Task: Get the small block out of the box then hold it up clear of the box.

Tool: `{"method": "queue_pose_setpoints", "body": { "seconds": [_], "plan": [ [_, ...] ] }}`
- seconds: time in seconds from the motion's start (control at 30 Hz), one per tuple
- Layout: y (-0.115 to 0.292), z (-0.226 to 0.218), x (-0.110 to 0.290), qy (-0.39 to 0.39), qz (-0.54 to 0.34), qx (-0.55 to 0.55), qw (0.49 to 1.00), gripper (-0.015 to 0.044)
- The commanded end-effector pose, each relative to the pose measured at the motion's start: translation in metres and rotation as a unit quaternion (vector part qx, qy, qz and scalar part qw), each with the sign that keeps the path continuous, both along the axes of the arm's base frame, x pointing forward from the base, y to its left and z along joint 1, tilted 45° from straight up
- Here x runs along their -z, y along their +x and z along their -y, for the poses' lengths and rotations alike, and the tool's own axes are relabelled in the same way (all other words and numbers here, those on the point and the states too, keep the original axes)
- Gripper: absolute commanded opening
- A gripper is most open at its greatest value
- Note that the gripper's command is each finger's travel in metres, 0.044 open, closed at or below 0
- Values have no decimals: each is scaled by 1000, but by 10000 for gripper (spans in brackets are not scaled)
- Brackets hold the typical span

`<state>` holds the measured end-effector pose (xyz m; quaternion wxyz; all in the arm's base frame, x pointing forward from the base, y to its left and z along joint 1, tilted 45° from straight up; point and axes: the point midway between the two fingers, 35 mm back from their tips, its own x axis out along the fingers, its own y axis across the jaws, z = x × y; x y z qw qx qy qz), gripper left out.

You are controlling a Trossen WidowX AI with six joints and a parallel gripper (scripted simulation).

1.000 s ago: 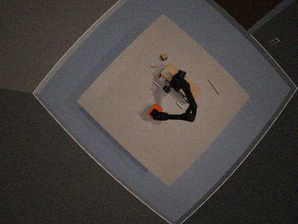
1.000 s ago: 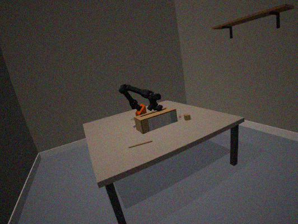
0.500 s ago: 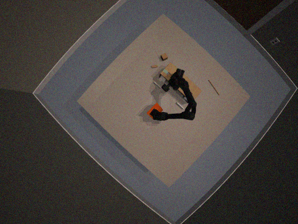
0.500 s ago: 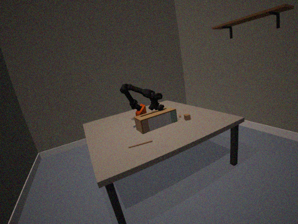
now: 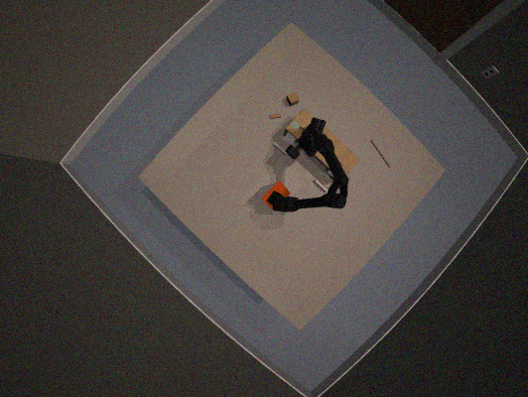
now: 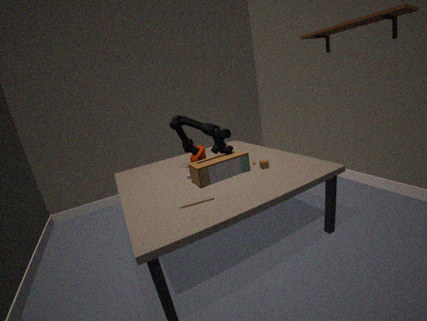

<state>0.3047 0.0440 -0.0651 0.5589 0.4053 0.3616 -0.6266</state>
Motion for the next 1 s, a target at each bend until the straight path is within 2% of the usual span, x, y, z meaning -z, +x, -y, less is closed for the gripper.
{"method": "queue_pose_setpoints", "body": {
  "seconds": [0.0,0.37,0.63,0.83,0.9,0.97],
  "plan": [
    [0,-3,5,1,0,4,1000,400],
    [1,-11,12,2,0,4,1000,400],
    [6,-50,-35,0,-2,1,1000,400],
    [8,-50,-33,2,4,-5,1000,400],
    [8,-51,-32,0,-9,-39,999,348],
    [6,-54,-31,-5,-45,-131,990,295]
  ]
}}
